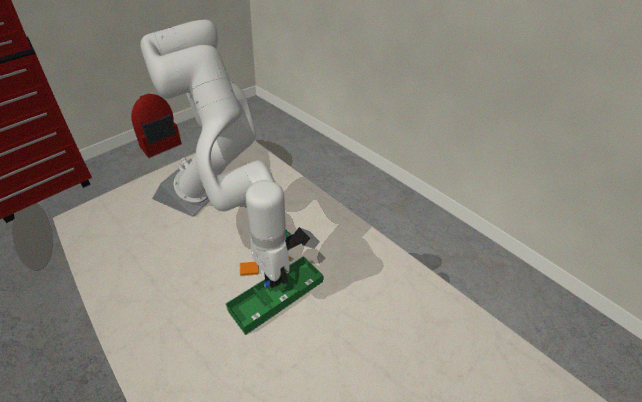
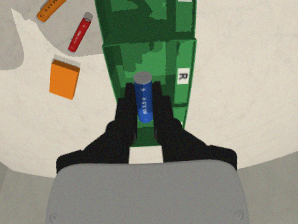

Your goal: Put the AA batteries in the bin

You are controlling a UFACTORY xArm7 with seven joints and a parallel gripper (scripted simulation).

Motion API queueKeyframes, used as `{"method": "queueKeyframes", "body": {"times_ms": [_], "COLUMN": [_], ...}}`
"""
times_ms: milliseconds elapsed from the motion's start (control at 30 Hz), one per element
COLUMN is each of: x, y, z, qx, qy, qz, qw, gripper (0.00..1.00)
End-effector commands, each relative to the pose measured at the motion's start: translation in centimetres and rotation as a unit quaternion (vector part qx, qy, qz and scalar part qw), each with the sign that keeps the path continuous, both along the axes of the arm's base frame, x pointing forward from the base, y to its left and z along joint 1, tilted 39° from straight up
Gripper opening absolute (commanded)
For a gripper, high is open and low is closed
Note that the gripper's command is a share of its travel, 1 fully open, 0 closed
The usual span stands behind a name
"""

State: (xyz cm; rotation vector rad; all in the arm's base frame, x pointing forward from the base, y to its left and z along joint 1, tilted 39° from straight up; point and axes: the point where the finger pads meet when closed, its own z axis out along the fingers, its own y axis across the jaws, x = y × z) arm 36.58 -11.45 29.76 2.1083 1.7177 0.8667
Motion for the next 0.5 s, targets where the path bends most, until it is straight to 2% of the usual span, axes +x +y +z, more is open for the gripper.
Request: {"method": "queueKeyframes", "body": {"times_ms": [0, 467], "x": [0.03, 0.27], "y": [-0.09, -0.04], "z": [0.17, -0.15], "qx": [-0.006, -0.006], "qy": [-0.004, -0.004], "qz": [0.012, 0.012], "qw": [1.000, 1.000], "gripper": [0.00, 0.00]}}
